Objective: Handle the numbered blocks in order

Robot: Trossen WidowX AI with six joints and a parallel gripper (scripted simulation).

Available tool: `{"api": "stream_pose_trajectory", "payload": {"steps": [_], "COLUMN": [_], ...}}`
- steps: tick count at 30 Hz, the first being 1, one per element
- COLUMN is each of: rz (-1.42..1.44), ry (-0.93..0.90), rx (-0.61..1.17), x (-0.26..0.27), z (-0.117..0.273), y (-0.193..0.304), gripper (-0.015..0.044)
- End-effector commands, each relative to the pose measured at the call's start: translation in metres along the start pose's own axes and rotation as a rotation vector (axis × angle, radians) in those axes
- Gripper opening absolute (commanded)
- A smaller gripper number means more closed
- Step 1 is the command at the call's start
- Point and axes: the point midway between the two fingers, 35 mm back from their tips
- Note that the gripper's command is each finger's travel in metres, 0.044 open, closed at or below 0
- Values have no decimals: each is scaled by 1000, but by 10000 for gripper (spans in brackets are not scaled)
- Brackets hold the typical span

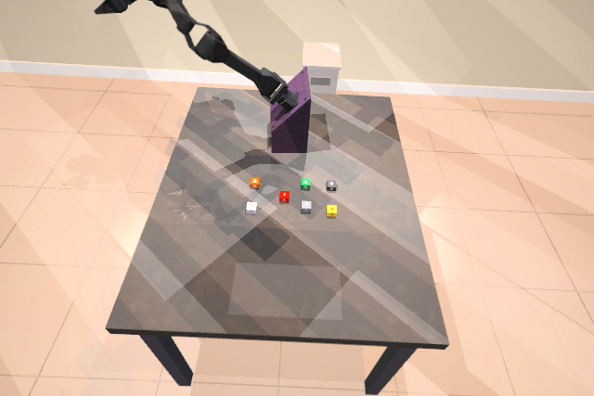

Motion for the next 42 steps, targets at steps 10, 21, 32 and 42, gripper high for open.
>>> {"api": "stream_pose_trajectory", "payload": {"steps": [10,21,32,42], "rz": [-224,-701,-884,-609], "ry": [-172,-100,137,206], "rx": [-201,-249,161,729], "x": [-10,-41,38,173], "z": [-36,-128,-191,-131], "y": [5,103,299,463], "gripper": [400,400,400,400]}}
Point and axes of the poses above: the point midway between the two fingers, 35 mm back from their tips, its own z axis back along the fingers, its own x axis across the jaws, y = z × x, and after that the axes turned 5 degrees about -z, right-handed
